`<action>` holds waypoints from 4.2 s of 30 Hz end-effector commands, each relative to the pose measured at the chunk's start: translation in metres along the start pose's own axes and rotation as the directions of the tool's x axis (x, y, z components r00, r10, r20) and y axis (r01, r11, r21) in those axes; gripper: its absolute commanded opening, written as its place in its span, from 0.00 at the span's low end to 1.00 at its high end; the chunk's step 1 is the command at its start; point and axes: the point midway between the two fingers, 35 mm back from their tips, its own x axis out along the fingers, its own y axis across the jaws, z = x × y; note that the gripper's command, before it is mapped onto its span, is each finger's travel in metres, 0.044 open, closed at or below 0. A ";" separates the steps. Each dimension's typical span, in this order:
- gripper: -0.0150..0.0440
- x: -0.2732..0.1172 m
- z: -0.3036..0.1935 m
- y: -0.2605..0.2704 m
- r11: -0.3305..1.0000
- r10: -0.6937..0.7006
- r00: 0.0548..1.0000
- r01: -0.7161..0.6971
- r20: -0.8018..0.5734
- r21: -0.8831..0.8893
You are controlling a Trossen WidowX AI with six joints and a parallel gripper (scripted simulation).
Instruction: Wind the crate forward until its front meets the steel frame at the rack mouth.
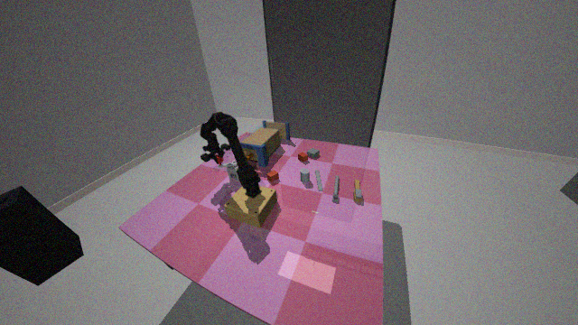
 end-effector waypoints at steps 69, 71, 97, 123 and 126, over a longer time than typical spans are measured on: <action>0.25 -0.002 -0.094 0.028 1.000 0.022 0.999 -0.023 -0.048 -0.015; 0.25 -0.002 -0.096 0.027 1.000 0.022 0.999 -0.023 -0.048 -0.015; 0.25 -0.003 -0.136 0.007 1.000 0.021 0.998 -0.021 -0.051 -0.016; 0.25 -0.004 -0.156 -0.017 1.000 0.019 0.998 -0.019 -0.052 -0.016; 0.25 -0.004 -0.158 -0.020 1.000 0.018 0.998 -0.019 -0.052 -0.016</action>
